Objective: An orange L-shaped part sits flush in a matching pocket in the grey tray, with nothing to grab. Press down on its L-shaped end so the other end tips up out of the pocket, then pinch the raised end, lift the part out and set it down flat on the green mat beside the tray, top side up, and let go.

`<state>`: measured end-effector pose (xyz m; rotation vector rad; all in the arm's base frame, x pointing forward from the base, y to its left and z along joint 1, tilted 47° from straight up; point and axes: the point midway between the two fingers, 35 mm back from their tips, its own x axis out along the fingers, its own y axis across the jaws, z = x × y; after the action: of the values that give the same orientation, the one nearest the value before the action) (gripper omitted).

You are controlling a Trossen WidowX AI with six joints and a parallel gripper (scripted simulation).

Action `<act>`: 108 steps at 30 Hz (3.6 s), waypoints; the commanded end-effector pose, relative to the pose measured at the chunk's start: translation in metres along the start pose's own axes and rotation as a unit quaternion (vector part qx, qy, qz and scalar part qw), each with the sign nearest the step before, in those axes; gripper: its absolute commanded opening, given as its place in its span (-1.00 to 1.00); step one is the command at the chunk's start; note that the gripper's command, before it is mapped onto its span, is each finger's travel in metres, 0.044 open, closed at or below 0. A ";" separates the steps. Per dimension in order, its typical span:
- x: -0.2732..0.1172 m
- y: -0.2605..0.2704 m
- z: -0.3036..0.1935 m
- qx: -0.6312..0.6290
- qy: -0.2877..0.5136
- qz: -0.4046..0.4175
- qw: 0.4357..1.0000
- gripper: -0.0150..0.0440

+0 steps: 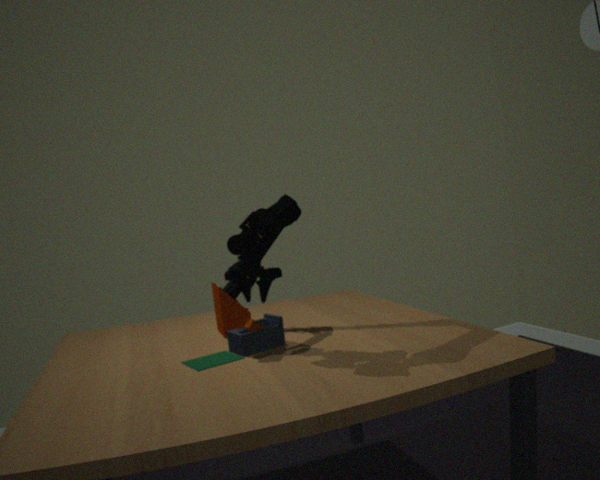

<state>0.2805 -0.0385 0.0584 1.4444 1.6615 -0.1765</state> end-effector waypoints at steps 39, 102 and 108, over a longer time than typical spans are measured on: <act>0.067 -0.005 0.017 0.150 -0.003 -0.003 0.989 0.46; 0.031 -0.005 0.017 0.150 -0.003 -0.003 0.989 -0.49; 0.022 -0.005 0.017 0.150 -0.003 -0.003 0.989 -0.49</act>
<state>0.2875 -0.0318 0.0275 1.6606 1.6843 -0.4539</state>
